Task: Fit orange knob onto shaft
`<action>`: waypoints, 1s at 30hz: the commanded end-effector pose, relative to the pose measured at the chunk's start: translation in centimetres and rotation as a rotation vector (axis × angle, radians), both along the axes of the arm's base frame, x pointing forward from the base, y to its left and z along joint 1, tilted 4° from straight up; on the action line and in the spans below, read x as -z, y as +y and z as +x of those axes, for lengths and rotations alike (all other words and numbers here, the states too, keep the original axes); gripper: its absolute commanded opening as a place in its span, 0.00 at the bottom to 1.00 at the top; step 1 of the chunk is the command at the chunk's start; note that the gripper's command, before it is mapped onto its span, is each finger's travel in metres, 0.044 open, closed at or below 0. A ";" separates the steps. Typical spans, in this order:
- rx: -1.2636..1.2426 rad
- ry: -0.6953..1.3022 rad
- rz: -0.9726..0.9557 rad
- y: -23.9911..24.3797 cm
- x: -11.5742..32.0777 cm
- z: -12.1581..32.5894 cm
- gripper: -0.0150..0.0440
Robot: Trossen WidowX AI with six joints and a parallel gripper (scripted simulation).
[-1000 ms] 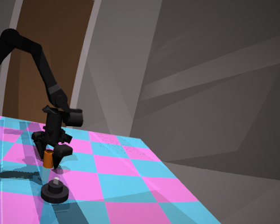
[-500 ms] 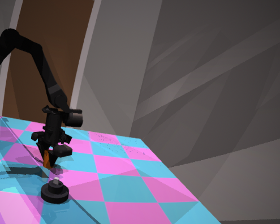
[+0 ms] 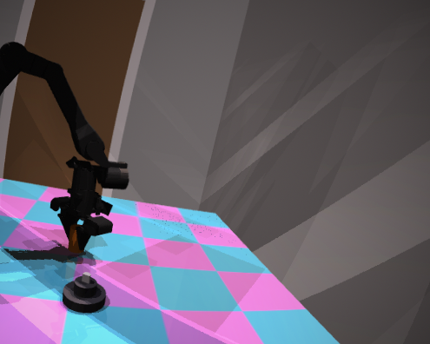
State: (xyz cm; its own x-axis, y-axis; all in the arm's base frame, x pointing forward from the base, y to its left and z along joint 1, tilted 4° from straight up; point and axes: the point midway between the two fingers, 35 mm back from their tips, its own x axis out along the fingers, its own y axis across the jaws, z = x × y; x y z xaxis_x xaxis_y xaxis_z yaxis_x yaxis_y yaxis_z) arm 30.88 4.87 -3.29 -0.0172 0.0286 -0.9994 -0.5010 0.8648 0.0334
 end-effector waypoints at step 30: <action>-0.005 0.007 -0.002 0.0 -10.3 1.3 0.25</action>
State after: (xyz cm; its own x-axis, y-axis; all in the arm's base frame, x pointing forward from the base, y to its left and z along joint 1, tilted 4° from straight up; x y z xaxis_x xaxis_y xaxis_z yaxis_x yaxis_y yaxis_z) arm 31.82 4.87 5.58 -0.0452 0.0248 -0.9987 -0.4976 0.8663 0.0441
